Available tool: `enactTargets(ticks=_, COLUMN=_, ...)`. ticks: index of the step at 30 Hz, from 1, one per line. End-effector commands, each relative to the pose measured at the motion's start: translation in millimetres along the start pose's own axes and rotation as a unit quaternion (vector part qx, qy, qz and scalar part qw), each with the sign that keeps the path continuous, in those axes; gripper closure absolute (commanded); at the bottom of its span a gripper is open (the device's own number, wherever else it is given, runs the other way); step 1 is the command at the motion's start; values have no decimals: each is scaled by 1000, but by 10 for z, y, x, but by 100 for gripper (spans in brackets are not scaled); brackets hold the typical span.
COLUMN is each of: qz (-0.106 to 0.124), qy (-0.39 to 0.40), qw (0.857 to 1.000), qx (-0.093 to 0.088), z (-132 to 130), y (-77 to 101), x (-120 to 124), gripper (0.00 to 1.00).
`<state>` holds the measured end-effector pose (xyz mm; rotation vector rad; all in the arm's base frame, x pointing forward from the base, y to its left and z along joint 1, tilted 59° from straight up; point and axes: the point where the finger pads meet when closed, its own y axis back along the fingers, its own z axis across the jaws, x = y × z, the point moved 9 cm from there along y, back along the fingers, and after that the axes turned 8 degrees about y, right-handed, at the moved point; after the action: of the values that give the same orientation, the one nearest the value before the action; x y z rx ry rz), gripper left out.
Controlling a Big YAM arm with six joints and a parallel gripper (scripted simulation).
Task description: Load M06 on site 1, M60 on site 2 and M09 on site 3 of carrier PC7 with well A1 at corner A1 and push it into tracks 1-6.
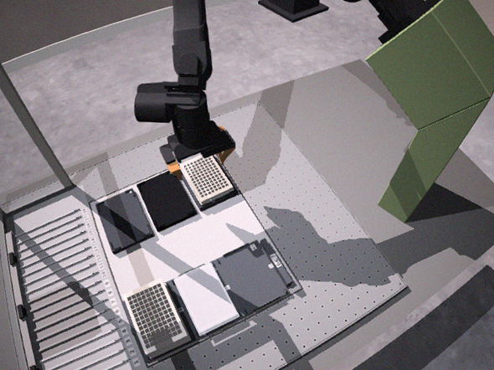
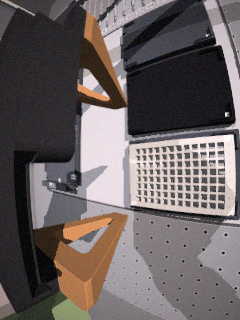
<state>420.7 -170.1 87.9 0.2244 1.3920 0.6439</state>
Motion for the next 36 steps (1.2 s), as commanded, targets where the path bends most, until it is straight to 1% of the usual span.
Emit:
enactTargets(ticks=1, qz=-4, qy=15, qw=1000, qx=0, z=-143, y=45, x=-173, gripper=0)
enactTargets(ticks=4, qz=0, qy=19, qw=1000, qx=4, z=-265, y=48, x=-324, gripper=0)
enactTargets(ticks=6, qz=-3, qy=16, qw=1000, qx=2, z=-258, y=48, x=-332, gripper=0)
enactTargets(ticks=7, qz=-8, qy=10, qw=1000, qx=-4, z=-204, y=2, x=-358, gripper=0)
enactTargets(ticks=8, qz=-2, qy=17, qw=1000, qx=1, z=-208, y=-74, x=-284, gripper=0)
enactTargets(ticks=9, qz=-1, qy=20, qw=1000, qx=-4, z=-173, y=-66, x=-254, gripper=0)
enactTargets(ticks=10, qz=-1, qy=19, qw=1000, qx=-3, z=-180, y=-100, x=-259, gripper=0)
enactTargets(ticks=11, qz=-2, qy=17, qw=1000, qx=2, z=-212, y=-157, x=-285, gripper=0)
enactTargets(ticks=12, qz=-2, qy=17, qw=1000, qx=2, z=-212, y=-183, x=-284, gripper=0)
enactTargets(ticks=14, qz=-2, qy=17, qw=1000, qx=2, z=-212, y=-183, x=-284, gripper=0)
enactTargets(ticks=29, qz=-3, qy=17, qw=1000, qx=2, z=-220, y=-580, x=-279, gripper=0)
enactTargets(ticks=31, qz=-3, qy=17, qw=1000, qx=2, z=-220, y=-580, x=-279, gripper=0)
enactTargets(ticks=32, qz=-5, qy=21, qw=1000, qx=-16, z=-100, y=-434, x=-273, gripper=0)
enactTargets(ticks=34, qz=-6, qy=20, qw=1000, qx=-17, z=-98, y=-417, x=-296, gripper=0)
enactTargets(ticks=36, qz=-5, qy=20, qw=1000, qx=-13, z=-130, y=-439, x=-292, gripper=0)
